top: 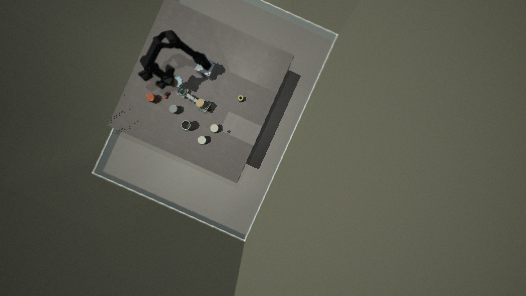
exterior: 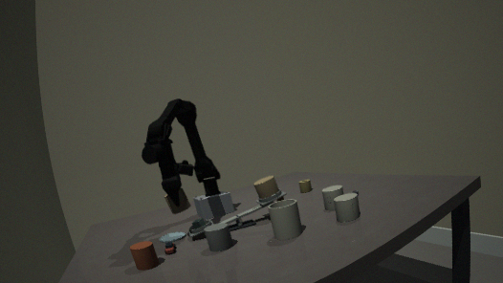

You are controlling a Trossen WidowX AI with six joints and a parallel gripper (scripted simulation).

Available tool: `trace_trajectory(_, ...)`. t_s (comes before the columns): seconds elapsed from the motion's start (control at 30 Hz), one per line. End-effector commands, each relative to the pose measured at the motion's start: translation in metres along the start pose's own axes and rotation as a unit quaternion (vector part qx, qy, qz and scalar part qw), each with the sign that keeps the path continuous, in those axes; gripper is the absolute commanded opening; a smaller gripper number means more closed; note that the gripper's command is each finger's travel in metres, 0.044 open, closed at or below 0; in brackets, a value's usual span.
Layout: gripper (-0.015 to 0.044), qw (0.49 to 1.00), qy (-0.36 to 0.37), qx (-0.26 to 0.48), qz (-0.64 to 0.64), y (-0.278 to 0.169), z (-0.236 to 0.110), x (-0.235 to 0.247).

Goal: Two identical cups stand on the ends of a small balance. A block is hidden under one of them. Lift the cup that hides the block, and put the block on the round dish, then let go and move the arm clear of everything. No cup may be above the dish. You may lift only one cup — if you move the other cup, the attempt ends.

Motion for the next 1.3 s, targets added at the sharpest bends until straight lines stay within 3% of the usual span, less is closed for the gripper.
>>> trace_trajectory(0.0,0.0000,1.000,-0.004,0.004,0.000,-0.016,0.002,0.005)
trace_trajectory(1.27,0.0000,1.000,-0.007,0.010,0.000,-0.126,0.037,0.081)
Point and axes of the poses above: the point midway between the two fingers, 35 mm back from their tips, its own z axis out along the fingers, its own x axis across the jaws, y = z × x, the point moved 1 cm from there along -z, back along the fingers, and after that the axes turned 13 degrees about z, right-handed, at the moved point
